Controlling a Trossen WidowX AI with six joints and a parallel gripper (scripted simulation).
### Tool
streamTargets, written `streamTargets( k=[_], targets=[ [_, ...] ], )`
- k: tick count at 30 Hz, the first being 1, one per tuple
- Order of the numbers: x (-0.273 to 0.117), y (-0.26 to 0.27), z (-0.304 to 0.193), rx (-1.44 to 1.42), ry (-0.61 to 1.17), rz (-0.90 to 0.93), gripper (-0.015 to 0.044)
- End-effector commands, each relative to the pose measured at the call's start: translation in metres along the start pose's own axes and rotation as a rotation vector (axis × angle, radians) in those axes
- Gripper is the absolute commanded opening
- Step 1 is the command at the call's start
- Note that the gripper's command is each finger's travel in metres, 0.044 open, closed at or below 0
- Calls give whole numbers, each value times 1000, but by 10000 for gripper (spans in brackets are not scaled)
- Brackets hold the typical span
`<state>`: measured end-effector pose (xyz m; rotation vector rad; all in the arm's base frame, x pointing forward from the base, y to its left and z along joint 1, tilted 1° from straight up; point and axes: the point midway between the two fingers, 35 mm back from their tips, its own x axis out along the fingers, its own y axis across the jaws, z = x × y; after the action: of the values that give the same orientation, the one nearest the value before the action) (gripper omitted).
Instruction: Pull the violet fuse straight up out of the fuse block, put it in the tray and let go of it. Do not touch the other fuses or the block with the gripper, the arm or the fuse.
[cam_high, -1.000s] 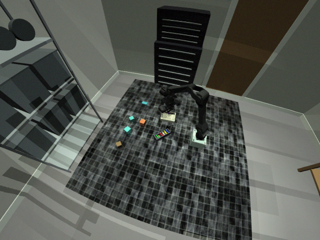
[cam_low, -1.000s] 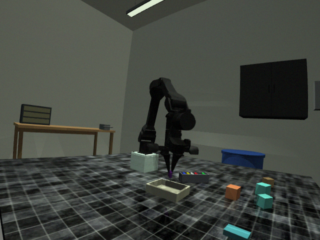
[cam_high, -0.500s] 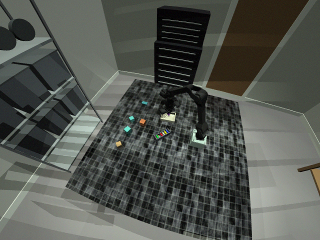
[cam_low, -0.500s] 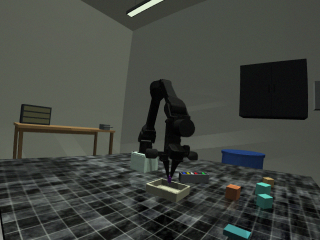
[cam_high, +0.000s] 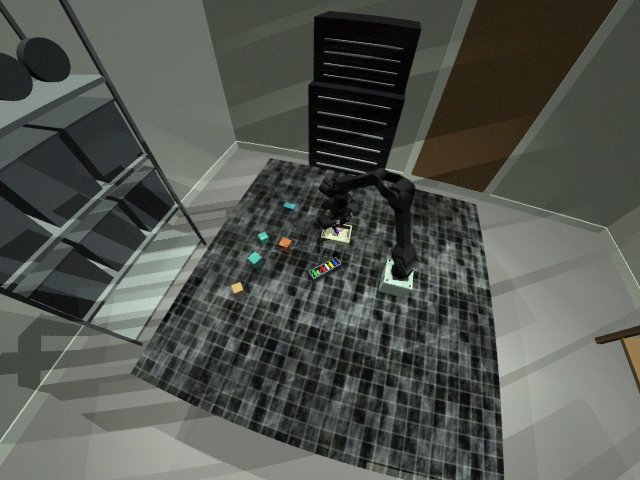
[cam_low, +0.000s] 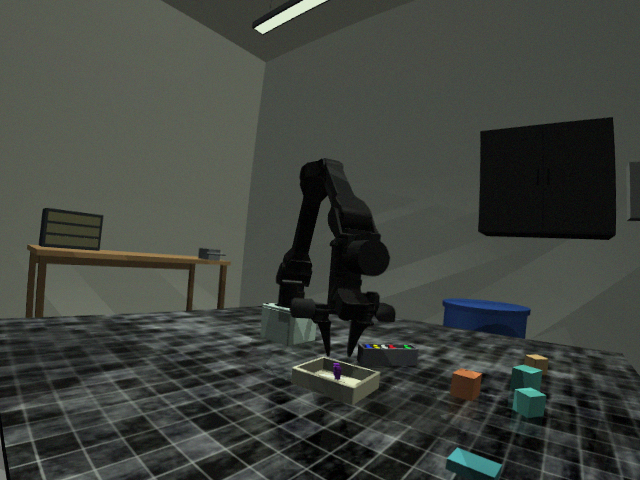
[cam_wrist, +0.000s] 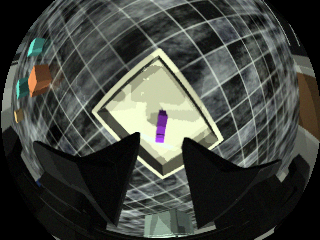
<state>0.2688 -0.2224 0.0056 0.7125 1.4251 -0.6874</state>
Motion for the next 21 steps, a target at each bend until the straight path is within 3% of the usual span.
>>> streamTargets(
  k=[1, 3, 7, 21],
  targets=[
    [0, 0, 0, 0, -1, 0, 289],
    [-3, 0, 0, 0, 0, 0, 330],
    [-37, 0, -1, -3, 7, -3, 330],
    [-34, 0, -1, 0, 9, -2, 330]
  ],
)
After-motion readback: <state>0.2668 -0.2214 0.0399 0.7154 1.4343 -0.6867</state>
